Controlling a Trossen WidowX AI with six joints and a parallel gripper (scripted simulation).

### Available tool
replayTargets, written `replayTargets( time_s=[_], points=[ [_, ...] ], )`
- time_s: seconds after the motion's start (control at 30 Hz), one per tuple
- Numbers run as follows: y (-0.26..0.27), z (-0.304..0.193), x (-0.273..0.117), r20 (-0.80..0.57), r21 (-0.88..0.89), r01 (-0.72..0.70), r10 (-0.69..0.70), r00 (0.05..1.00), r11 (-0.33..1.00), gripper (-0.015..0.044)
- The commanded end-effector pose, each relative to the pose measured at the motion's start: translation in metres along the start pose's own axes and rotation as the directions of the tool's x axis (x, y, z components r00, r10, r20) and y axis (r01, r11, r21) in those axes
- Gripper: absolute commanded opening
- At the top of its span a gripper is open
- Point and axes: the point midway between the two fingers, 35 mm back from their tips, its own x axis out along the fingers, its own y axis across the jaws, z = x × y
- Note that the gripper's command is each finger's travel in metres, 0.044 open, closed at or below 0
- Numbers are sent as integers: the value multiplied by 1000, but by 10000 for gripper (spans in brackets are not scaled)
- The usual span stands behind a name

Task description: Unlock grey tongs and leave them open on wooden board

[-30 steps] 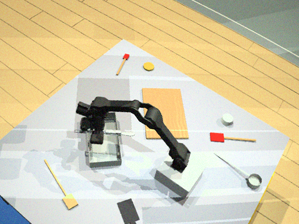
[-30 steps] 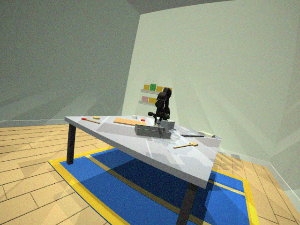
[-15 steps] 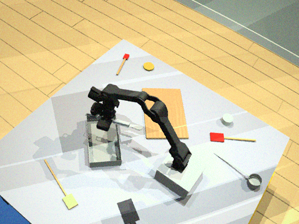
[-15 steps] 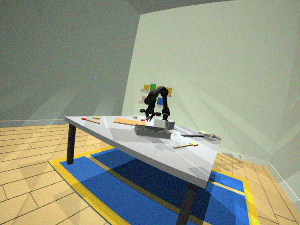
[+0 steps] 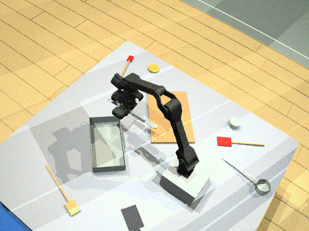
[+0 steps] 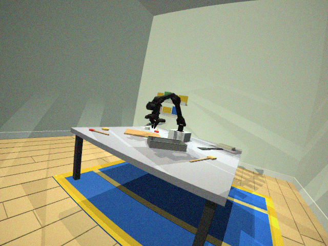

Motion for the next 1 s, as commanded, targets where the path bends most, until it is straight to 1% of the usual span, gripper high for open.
replayTargets(
  time_s=[0.0, 0.33, 0.67, 0.97],
  points=[
    [-28, -9, -8, 6, 99, 2, -2, 1000, 995, -150],
    [-51, -18, -9, 6, 174, 2, -3, 1000, 985, -150],
    [-114, -51, -9, 2, 390, 7, -8, 1000, 921, -150],
    [-164, -89, -10, 0, 572, 10, -12, 1000, 820, -150]
  ],
)
